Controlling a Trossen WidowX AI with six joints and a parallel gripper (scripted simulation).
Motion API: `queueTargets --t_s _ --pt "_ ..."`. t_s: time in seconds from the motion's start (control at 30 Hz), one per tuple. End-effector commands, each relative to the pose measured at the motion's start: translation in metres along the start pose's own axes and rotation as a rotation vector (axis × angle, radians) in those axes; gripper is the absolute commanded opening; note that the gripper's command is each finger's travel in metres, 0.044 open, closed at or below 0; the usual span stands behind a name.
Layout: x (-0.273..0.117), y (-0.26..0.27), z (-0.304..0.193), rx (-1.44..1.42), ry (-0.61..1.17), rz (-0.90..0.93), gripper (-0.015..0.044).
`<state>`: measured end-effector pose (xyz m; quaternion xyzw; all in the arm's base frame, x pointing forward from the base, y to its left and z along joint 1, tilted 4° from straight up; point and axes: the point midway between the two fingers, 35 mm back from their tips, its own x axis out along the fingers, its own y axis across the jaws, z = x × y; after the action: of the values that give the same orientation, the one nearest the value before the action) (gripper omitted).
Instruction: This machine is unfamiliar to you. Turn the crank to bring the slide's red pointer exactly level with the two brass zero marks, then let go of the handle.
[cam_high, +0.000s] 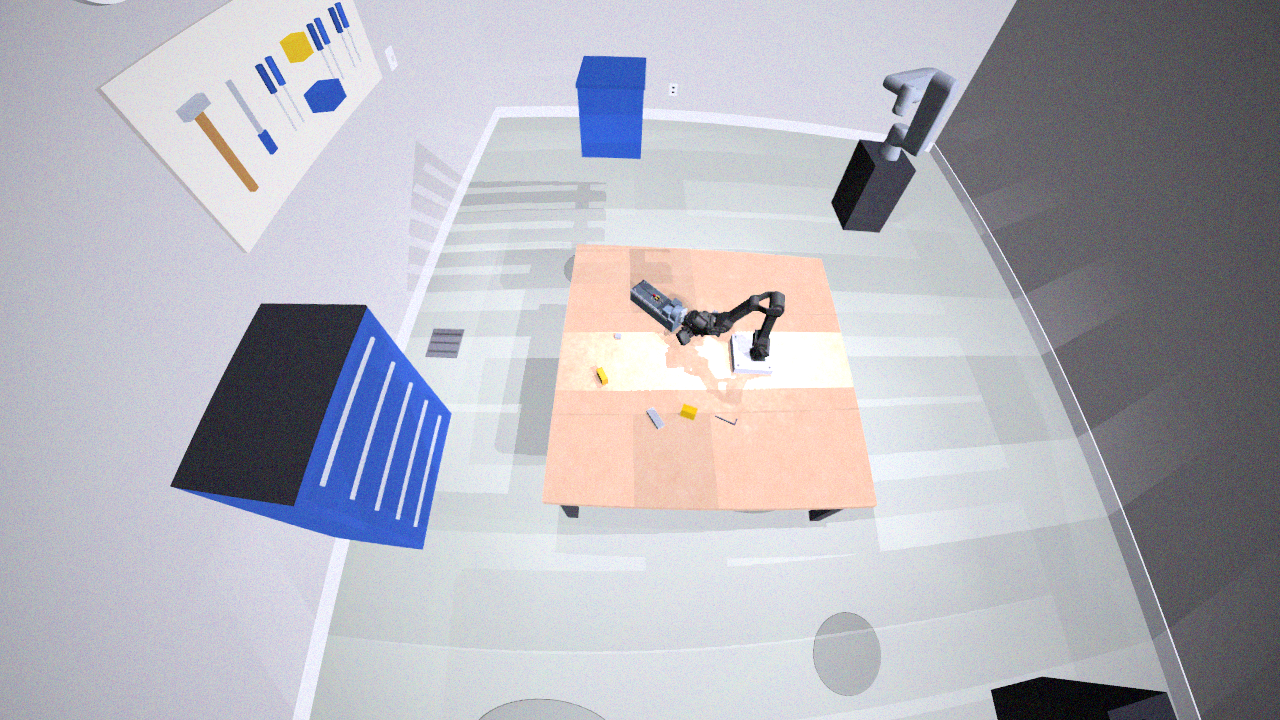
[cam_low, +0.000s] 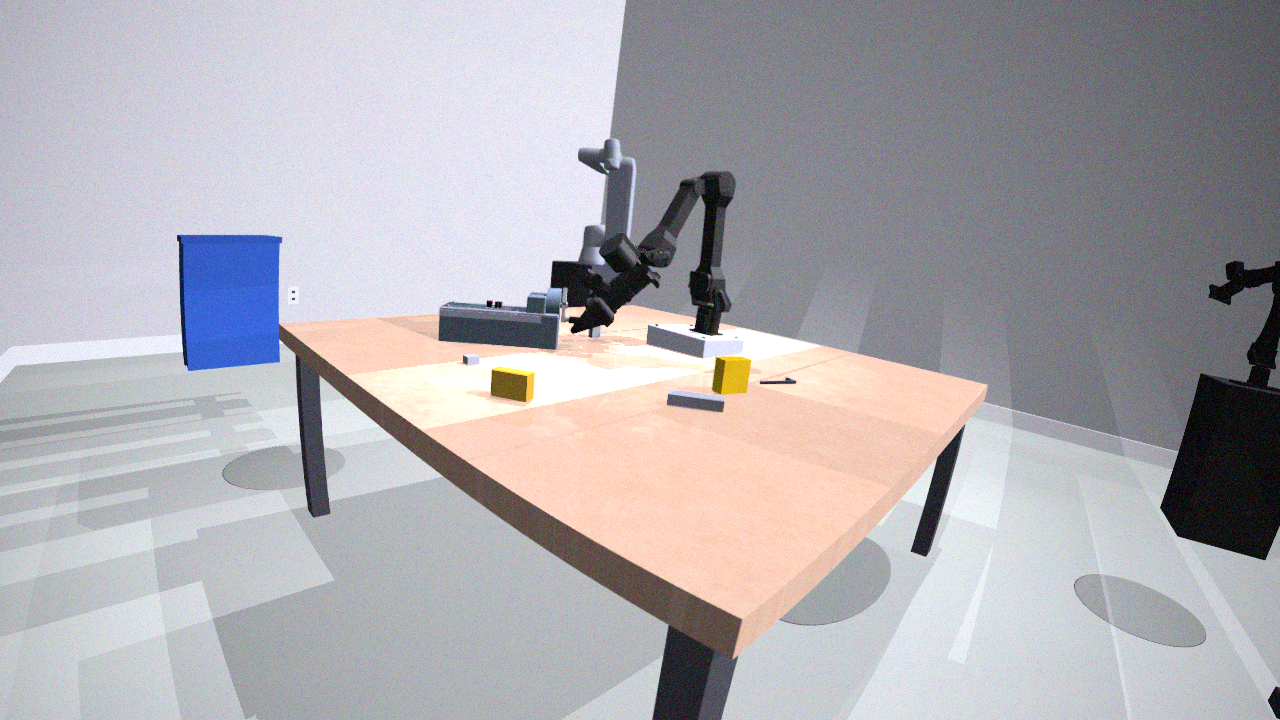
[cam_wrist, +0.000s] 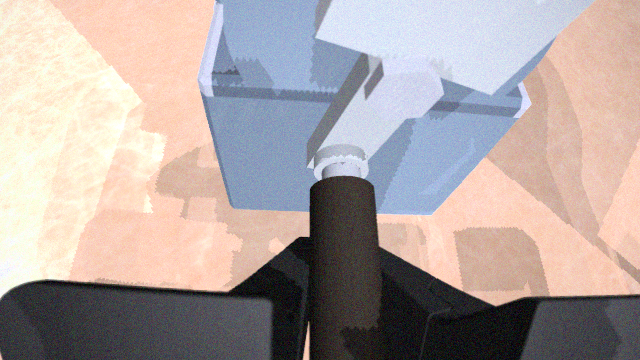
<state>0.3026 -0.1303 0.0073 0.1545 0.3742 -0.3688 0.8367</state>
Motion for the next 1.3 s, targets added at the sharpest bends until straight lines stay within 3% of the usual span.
queueTargets --t_s 0.0,1.27 --pt "-0.0021 0.0088 0.0017 -0.004 -0.004 0.027 0.0000" --pt "-0.0043 0.0117 0.0035 -0.003 -0.004 0.027 0.0000"
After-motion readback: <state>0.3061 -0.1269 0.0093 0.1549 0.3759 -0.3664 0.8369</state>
